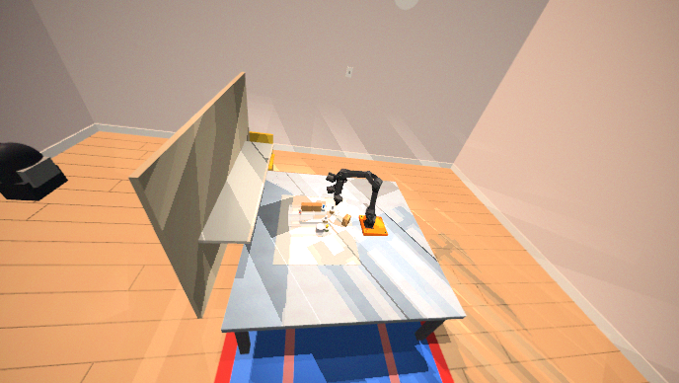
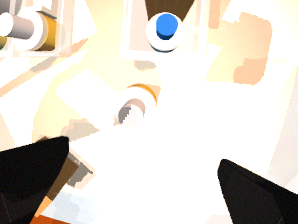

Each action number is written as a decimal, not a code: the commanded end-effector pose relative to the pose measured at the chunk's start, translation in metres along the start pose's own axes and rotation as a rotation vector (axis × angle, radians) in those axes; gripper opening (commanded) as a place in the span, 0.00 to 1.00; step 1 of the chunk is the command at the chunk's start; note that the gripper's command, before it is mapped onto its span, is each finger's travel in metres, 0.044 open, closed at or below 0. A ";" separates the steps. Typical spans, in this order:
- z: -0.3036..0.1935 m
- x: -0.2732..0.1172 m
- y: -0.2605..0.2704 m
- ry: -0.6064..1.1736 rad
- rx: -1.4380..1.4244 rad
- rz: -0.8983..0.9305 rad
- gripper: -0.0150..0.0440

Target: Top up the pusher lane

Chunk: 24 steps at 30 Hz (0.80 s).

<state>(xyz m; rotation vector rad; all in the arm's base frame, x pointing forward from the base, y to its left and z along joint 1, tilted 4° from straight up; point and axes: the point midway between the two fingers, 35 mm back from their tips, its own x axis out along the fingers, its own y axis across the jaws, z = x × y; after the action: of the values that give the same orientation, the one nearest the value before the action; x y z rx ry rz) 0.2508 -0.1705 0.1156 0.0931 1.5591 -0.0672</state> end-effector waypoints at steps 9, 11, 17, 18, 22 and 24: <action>0.012 0.026 0.016 0.035 -0.022 -0.064 1.00; 0.011 0.033 0.016 0.035 -0.023 -0.064 1.00; 0.011 0.034 0.016 0.035 -0.023 -0.064 1.00; 0.011 0.038 0.016 0.035 -0.023 -0.064 1.00; 0.011 0.048 0.015 0.035 -0.023 -0.064 1.00; 0.011 0.048 0.015 0.035 -0.023 -0.064 1.00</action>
<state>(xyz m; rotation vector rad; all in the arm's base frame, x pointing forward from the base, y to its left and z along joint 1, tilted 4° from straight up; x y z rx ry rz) 0.2668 -0.1564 0.0746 0.0246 1.5851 -0.0961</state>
